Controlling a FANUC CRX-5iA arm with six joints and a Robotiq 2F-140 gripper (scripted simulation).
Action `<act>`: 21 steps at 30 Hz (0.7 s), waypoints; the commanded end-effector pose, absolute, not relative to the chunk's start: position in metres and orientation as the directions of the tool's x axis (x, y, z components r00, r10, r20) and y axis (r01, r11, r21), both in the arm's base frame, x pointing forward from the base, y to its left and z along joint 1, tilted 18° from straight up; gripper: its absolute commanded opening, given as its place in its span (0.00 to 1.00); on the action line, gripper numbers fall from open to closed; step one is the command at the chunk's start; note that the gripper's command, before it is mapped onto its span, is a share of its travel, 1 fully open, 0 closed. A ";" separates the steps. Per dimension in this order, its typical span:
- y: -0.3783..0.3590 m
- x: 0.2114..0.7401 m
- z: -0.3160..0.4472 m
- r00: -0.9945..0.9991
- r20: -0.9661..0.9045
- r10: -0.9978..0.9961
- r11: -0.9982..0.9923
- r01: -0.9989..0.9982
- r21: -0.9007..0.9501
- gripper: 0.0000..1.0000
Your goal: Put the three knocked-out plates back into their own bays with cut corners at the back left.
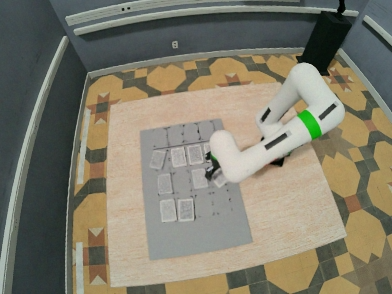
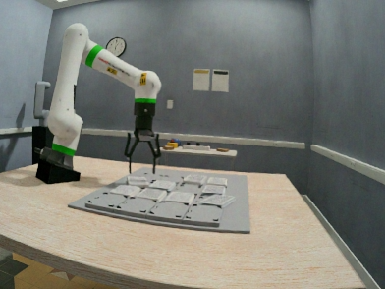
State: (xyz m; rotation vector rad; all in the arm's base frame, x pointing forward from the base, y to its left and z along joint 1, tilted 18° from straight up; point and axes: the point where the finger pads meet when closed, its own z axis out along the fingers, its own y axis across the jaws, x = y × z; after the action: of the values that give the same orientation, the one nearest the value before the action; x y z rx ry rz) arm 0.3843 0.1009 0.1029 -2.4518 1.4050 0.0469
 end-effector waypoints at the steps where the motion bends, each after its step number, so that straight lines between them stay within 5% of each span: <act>1: 0.096 0.371 0.097 0.517 -0.181 -0.836 -0.468 -0.846 -0.255 0.70; 21: 0.098 0.371 0.086 0.517 -0.181 -0.836 -0.468 -0.846 -0.255 0.70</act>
State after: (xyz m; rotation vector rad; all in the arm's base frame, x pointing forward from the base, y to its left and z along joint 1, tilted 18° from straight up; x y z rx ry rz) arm 0.3695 0.0972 0.0894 -2.4512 1.4051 0.0452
